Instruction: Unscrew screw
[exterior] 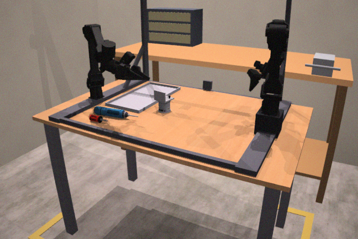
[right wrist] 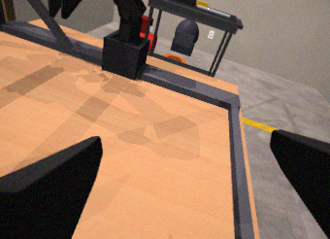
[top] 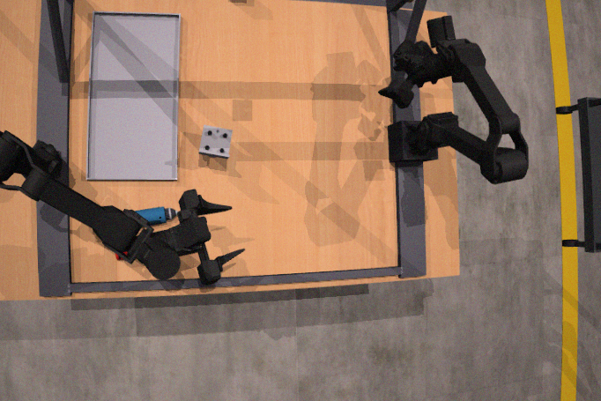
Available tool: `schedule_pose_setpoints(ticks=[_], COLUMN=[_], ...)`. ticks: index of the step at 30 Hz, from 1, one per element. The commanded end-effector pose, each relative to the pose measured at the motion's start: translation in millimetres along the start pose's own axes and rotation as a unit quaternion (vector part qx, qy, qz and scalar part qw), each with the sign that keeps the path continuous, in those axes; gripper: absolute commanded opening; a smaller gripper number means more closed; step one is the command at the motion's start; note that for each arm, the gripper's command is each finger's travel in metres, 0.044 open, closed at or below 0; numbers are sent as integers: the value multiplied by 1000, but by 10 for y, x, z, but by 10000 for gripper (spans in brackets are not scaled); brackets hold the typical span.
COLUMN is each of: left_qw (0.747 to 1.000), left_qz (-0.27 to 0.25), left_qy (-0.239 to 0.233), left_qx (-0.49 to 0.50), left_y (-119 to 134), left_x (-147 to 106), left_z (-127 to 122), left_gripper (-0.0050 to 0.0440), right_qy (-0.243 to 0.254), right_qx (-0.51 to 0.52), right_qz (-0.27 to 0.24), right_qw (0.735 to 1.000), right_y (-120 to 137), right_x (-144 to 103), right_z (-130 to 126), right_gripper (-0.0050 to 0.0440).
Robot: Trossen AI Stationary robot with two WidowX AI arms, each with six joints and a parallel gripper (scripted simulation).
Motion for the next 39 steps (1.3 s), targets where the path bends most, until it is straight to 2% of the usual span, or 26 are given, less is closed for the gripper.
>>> schedule_pose_setpoints(ticks=[1,19,22,27,32,34,39], left_qw=[1000,1000,1000,999,995,995,991], left_qz=[-5,-5,-9,-31,-67,-67,-93], left_qy=[3,3,-2,-14,-27,-27,-42], left_qx=[-3,-3,-6,-30,-64,-64,-91], left_y=[-23,-23,-7,-37,-87,-87,-117], left_x=[-23,-23,9,94,227,227,353], left_z=[-1,-1,51,259,556,556,815], left_gripper=[440,440,440,440,440,440,440], right_qy=[4,4,11,38,82,82,120], right_qx=[-10,-10,-3,23,69,69,109], right_qz=[-11,-11,-7,7,33,33,56], right_qw=[1000,1000,1000,999,994,994,985], right_y=[-109,-109,-83,7,167,167,300], right_x=[-34,-34,-95,-323,-694,-694,-1005], right_z=[-8,-8,35,189,462,462,691], right_gripper=[440,440,440,440,440,440,440])
Point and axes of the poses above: on each arm, the point midway between the two fingers, 35 mm back from their tips, its own x axis out along the fingers, its own z axis across the jaws, y = z × x, the point moved 5 cm from there along -x, back along the fingers, and after that the axes turned 11 degrees about x, right-handed, at the moved point
